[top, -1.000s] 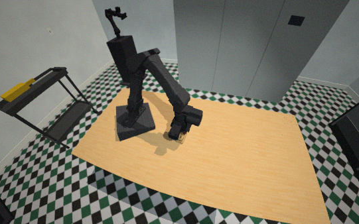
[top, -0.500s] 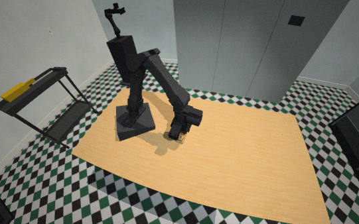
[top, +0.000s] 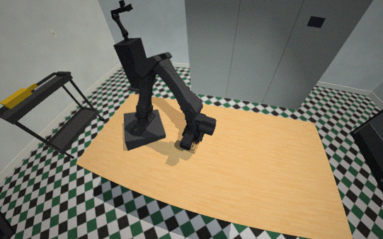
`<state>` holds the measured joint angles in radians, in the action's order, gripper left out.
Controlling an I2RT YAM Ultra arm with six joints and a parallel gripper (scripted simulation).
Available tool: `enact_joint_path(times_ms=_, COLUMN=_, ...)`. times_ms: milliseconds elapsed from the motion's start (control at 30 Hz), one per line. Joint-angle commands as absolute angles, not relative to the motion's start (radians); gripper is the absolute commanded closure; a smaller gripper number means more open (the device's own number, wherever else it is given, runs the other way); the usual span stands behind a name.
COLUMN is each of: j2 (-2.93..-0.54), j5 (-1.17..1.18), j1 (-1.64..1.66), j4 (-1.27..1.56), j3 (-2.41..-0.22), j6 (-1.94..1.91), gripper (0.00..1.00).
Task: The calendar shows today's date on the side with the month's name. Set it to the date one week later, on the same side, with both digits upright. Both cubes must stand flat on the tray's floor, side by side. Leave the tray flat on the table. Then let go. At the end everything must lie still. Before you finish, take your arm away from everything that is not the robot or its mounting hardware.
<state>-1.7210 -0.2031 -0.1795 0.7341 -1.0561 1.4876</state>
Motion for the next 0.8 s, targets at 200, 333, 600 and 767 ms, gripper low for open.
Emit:
enact_joint_path(times_ms=200, j2=-1.72, j5=-0.195, j1=-0.179, j4=0.724, j3=-1.055, j6=1.49, gripper=0.74)
enact_joint_path(times_ms=333, j2=-1.721, j5=-0.194, j1=-0.179, j4=0.723, j3=-1.054, j6=1.49, gripper=0.74)
enact_joint_path(times_ms=600, j2=-1.721, j5=-0.194, j1=-0.179, j4=0.722, j3=-1.054, j6=1.49, gripper=0.74)
enact_joint_path(times_ms=767, j2=-1.721, j5=-0.194, j1=-0.179, j4=0.722, j3=-1.054, j6=1.49, gripper=0.74)
